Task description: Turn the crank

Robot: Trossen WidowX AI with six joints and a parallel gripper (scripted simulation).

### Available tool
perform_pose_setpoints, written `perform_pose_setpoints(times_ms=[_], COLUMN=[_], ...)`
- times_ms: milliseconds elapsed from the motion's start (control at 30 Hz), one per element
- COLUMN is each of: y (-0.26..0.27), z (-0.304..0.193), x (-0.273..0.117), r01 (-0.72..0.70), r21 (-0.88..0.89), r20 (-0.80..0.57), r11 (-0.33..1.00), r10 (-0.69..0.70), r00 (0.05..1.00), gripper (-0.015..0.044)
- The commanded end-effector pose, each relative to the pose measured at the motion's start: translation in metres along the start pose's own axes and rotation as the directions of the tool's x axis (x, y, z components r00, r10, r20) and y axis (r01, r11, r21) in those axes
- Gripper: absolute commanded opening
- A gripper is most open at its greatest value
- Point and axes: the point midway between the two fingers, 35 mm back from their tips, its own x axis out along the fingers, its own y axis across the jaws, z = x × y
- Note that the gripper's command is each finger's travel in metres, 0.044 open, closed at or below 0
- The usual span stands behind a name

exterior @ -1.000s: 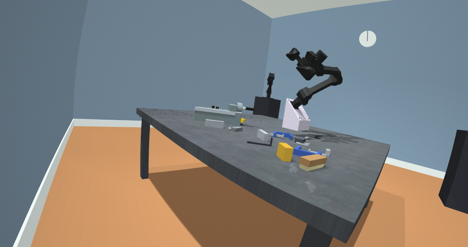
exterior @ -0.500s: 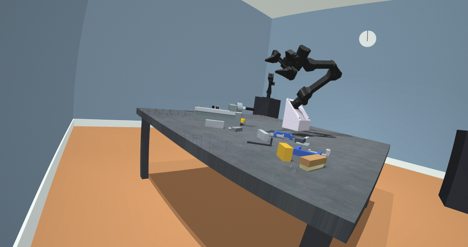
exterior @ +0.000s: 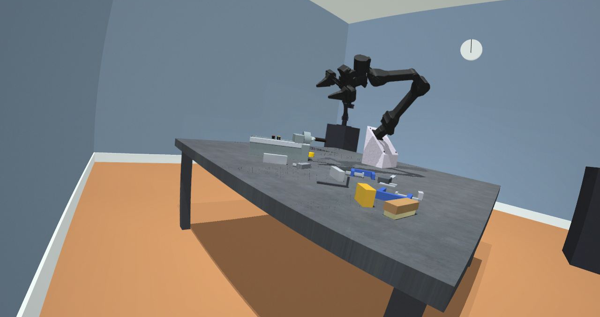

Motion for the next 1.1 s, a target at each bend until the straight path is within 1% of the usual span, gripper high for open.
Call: perform_pose_setpoints(times_ms=[0, 533, 967, 1067], y=[-0.02, -0.085, -0.134, -0.136], z=[-0.009, -0.079, -0.143, -0.148], x=[0.017, 0.071, 0.101, 0.103], r01=[-0.008, -0.028, -0.027, -0.027], r21=[0.051, 0.265, 0.437, 0.446], r20=[-0.05, -0.235, -0.318, -0.321], r11=[0.999, 0.964, 0.899, 0.895], r10=[0.011, 0.093, 0.183, 0.188], r00=[0.999, 0.968, 0.93, 0.928], gripper=[0.044, 0.044, 0.044, 0.044])
